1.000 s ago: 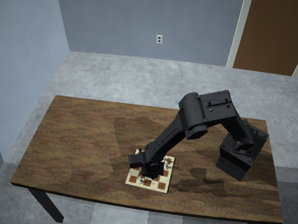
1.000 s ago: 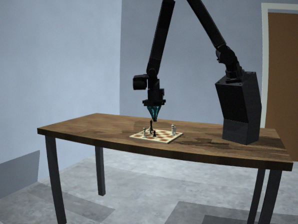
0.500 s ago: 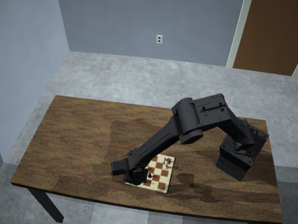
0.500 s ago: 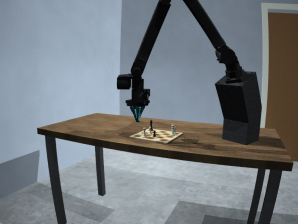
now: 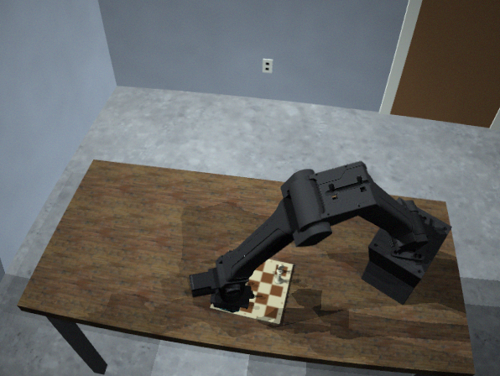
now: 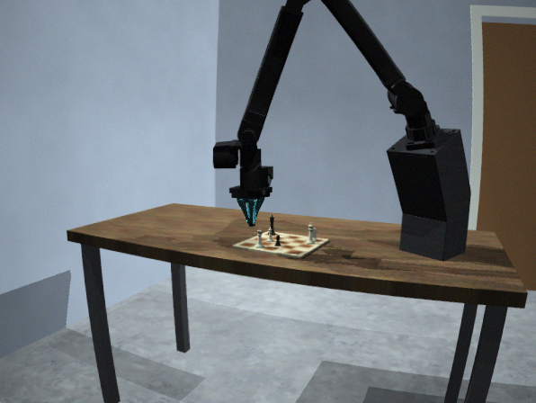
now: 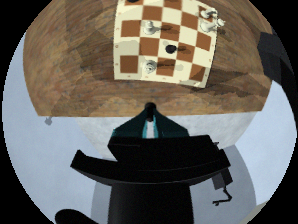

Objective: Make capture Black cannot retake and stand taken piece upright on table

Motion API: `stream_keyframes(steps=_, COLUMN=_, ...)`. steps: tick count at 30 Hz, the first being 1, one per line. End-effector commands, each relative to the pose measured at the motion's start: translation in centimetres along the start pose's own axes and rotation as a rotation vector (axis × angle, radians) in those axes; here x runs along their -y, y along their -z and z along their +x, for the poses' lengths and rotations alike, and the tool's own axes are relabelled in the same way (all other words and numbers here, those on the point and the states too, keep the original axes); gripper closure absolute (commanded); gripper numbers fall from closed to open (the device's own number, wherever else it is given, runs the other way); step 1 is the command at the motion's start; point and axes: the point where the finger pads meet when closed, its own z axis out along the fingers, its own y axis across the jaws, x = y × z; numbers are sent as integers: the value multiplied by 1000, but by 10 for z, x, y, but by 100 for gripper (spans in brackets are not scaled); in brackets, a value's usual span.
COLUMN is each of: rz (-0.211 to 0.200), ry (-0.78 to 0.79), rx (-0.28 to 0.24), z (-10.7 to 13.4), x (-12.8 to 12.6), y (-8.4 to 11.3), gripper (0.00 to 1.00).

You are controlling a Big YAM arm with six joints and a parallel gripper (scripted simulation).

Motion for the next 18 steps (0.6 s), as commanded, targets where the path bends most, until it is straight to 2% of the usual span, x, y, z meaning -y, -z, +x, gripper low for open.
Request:
stream_keyframes(steps=1, rz=-44, ry=13, rx=-17, z=17, x=-21, y=-4, gripper=100)
stream_keyframes(steps=13, rz=-38, ry=11, rx=-16, z=16, x=-19, y=-61, gripper=100)
stream_keyframes(steps=15, rz=-38, ry=11, rx=-16, z=16, x=-19, y=-61, gripper=100)
stream_keyframes(steps=16, rz=-76, ry=19, rx=-32, z=26, x=-33, y=-47, gripper=100)
stream_keyframes(steps=17, rz=-75, ry=21, rx=-32, z=27, x=-32, y=-50, gripper=100)
stream_keyframes(steps=18, rz=-54, ry=16, rx=-23, z=22, x=-25, y=-62, gripper=100)
